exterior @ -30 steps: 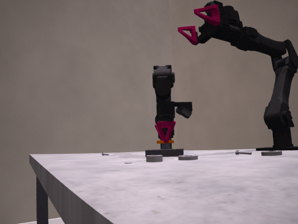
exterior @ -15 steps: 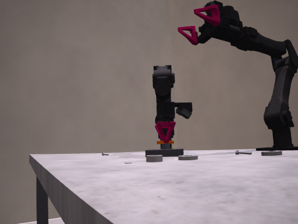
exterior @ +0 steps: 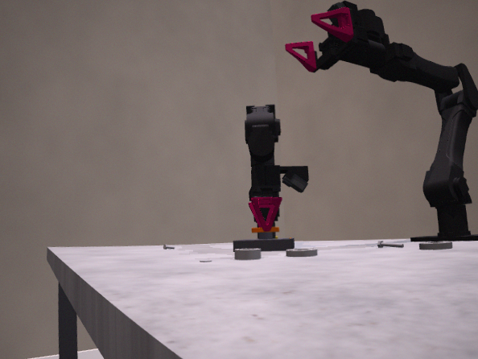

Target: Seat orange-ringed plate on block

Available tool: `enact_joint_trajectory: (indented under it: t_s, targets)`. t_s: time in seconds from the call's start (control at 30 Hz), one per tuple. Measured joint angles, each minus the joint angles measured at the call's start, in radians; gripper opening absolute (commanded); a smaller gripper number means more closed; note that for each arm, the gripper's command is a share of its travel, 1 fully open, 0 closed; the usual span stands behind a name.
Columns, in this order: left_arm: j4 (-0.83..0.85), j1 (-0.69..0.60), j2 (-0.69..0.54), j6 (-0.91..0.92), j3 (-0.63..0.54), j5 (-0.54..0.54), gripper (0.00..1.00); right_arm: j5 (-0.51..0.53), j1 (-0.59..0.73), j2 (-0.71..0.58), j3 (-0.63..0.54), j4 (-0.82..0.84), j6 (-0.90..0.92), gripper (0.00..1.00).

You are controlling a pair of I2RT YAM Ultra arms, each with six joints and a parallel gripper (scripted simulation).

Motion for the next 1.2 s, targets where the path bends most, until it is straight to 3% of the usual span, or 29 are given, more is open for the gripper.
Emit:
enact_joint_trajectory:
  t_s: [0.7,0.73,1.2]
  targets:
    - [0.000,0.000,0.000,0.000,0.000,0.000,1.00,0.000,0.000,0.025,-0.032,0.049,0.000,0.00]
    - [0.000,0.000,0.000,0.000,0.000,0.000,1.00,0.000,0.000,0.025,-0.031,0.048,0.000,0.79]
    - [0.000,0.000,0.000,0.000,0.000,0.000,1.00,0.000,0.000,0.025,-0.031,0.048,0.000,0.79]
